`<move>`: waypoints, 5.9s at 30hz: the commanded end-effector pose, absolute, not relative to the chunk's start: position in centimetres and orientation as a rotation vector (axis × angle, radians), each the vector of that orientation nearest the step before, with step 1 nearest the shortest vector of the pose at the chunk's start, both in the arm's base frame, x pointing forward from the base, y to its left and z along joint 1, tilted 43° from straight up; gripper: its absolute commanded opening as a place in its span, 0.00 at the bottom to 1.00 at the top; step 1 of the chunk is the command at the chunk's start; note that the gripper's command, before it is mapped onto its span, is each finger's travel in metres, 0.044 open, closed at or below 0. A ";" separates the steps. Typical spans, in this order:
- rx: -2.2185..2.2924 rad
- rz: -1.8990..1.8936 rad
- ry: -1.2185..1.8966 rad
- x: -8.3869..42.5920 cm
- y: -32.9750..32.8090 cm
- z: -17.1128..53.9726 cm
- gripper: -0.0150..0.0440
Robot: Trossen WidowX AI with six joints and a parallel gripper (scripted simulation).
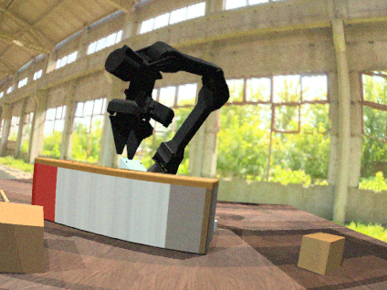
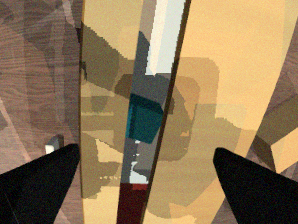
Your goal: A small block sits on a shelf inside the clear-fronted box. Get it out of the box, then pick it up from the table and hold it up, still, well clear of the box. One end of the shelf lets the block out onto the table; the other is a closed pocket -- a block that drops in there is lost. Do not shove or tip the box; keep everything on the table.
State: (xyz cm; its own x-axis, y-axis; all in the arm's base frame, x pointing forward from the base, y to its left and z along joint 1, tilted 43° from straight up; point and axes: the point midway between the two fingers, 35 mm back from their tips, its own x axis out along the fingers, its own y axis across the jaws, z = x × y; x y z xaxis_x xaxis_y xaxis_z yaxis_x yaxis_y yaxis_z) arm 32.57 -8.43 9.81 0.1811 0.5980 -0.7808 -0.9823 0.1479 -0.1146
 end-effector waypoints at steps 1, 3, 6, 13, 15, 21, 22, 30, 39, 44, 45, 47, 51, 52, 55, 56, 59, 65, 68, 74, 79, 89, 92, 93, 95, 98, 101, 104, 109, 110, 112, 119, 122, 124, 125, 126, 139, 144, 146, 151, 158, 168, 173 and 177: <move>-0.477 1.356 0.581 27.9 -11.8 6.6 0.93; -0.424 1.363 0.549 26.9 -12.4 6.2 0.93; -0.419 1.363 0.546 26.9 -12.4 6.2 0.93; -0.420 1.363 0.546 26.9 -12.4 6.1 0.93; -0.420 1.363 0.547 26.9 -12.3 6.0 0.93; -0.420 1.362 0.547 27.2 -11.6 5.4 0.93; -0.420 1.362 0.548 27.2 -11.5 5.2 0.93; -0.421 1.362 0.548 27.5 -10.5 4.4 0.93; -0.421 1.362 0.548 27.8 -9.4 3.4 0.93; -0.421 1.362 0.547 27.9 -8.8 2.9 0.93; -0.421 1.362 0.547 27.9 -8.7 2.8 0.93; -0.421 1.362 0.547 28.0 -8.4 2.6 0.93; -0.420 1.362 0.546 28.0 -7.9 2.2 0.93; -0.420 1.362 0.546 28.0 -7.8 2.1 0.93; -0.420 1.362 0.545 28.1 -7.4 1.8 0.93; -0.420 1.363 0.545 28.1 -7.3 1.7 0.93; -0.419 1.363 0.544 28.1 -6.9 1.4 0.93; -0.424 1.365 0.543 28.1 -7.0 1.5 0.93; -0.424 1.366 0.543 28.2 -6.7 1.7 0.93; -0.423 1.367 0.543 28.3 -5.7 2.5 0.93; -0.422 1.367 0.543 28.5 -5.1 3.1 0.93; -0.422 1.367 0.542 28.7 -3.8 4.3 0.93; -0.421 1.367 0.542 28.8 -3.4 4.6 0.93; -0.421 1.367 0.542 28.8 -3.3 4.7 0.93; -0.421 1.367 0.542 28.9 -3.0 5.0 0.93; -0.421 1.367 0.541 28.9 -2.7 5.3 0.93; -0.421 1.367 0.541 29.0 -2.3 5.7 0.93; -0.421 1.367 0.541 29.1 -1.9 6.0 0.93; -0.420 1.367 0.541 29.2 -1.3 6.6 0.93; -0.420 1.367 0.541 29.2 -1.2 6.7 0.93; -0.420 1.367 0.541 29.3 -1.1 6.8 0.93; -0.421 1.367 0.541 29.1 -2.1 5.9 0.93; -0.421 1.367 0.541 29.1 -2.1 5.9 0.93; -0.421 1.367 0.541 29.1 -2.0 5.9 0.93; -0.421 1.367 0.541 29.1 -2.0 6.0 0.93; -0.421 1.367 0.541 29.1 -1.9 6.0 0.93; -0.420 1.367 0.541 29.3 -0.8 7.0 0.93; -0.420 1.367 0.540 29.4 -0.5 7.4 0.93; -0.420 1.367 0.540 29.4 -0.3 7.5 0.93; -0.420 1.367 0.540 29.5 0.1 7.8 0.93; -0.420 1.367 0.541 29.3 -0.7 7.1 0.93; -0.420 1.367 0.540 29.4 -0.4 7.4 0.93; -0.420 1.367 0.540 29.5 0.0 7.8 0.93; -0.420 1.367 0.540 29.5 0.3 8.0 0.93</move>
